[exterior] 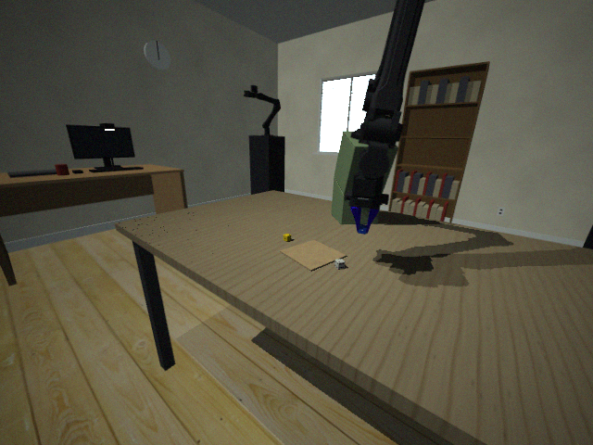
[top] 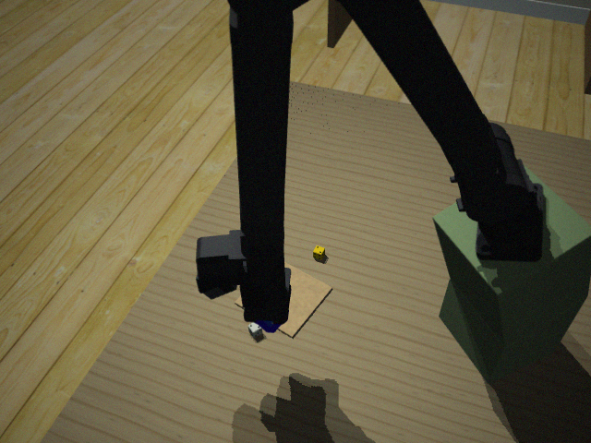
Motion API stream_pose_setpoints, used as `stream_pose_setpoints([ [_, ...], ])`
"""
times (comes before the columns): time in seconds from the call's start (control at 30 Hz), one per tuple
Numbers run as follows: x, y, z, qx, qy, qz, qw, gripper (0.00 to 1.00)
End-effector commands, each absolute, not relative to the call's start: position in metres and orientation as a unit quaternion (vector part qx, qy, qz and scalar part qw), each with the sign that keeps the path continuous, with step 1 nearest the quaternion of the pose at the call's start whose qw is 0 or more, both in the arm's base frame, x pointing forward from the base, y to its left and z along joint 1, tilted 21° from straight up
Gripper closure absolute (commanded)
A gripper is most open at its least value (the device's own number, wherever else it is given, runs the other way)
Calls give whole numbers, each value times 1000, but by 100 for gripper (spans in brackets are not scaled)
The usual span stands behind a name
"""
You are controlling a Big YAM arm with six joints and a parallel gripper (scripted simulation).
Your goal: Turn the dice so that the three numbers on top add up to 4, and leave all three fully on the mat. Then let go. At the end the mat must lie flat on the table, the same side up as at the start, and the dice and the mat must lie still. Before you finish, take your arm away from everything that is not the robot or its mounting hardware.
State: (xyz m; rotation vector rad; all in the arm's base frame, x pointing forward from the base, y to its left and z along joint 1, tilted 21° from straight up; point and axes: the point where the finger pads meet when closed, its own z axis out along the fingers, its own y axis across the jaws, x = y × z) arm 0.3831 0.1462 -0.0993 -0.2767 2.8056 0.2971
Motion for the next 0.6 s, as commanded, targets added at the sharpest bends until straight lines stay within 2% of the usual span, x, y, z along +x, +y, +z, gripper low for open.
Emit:
stream_pose_setpoints([
  [0.0,388,153,-94,-40,982,113,149,85],
  [0.43,408,162,-91,204,962,143,112,85],
  [0.57,414,164,-86,236,954,149,111,85],
])
